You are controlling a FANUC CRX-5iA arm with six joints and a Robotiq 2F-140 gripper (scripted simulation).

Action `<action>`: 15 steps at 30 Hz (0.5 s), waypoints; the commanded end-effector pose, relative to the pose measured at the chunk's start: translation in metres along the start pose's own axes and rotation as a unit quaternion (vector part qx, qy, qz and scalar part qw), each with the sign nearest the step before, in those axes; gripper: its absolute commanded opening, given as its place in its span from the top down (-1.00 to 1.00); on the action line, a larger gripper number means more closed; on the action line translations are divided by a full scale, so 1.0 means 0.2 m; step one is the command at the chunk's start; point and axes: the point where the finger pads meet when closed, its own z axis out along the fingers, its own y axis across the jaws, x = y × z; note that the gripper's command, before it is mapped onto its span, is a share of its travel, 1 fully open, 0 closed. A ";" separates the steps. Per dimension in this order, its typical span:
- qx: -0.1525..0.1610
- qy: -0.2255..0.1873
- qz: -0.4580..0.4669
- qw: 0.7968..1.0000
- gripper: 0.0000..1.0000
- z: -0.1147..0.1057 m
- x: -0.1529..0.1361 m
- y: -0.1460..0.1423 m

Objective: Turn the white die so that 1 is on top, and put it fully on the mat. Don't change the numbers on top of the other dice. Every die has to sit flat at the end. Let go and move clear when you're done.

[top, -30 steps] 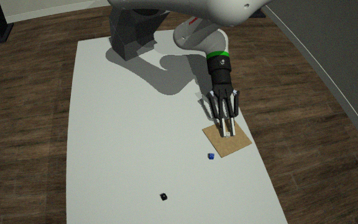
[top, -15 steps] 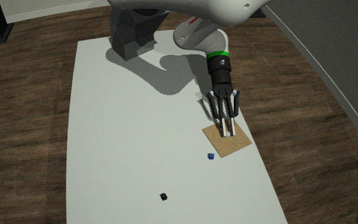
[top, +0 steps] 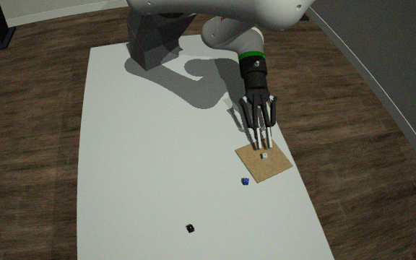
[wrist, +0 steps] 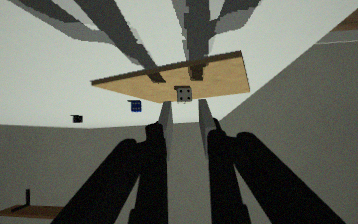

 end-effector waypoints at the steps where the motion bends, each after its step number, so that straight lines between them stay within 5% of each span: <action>1: 0.001 0.000 0.000 1.000 0.47 -0.06 0.00 0.00; 15: 0.002 0.006 0.001 1.000 0.47 -0.09 -0.01 0.00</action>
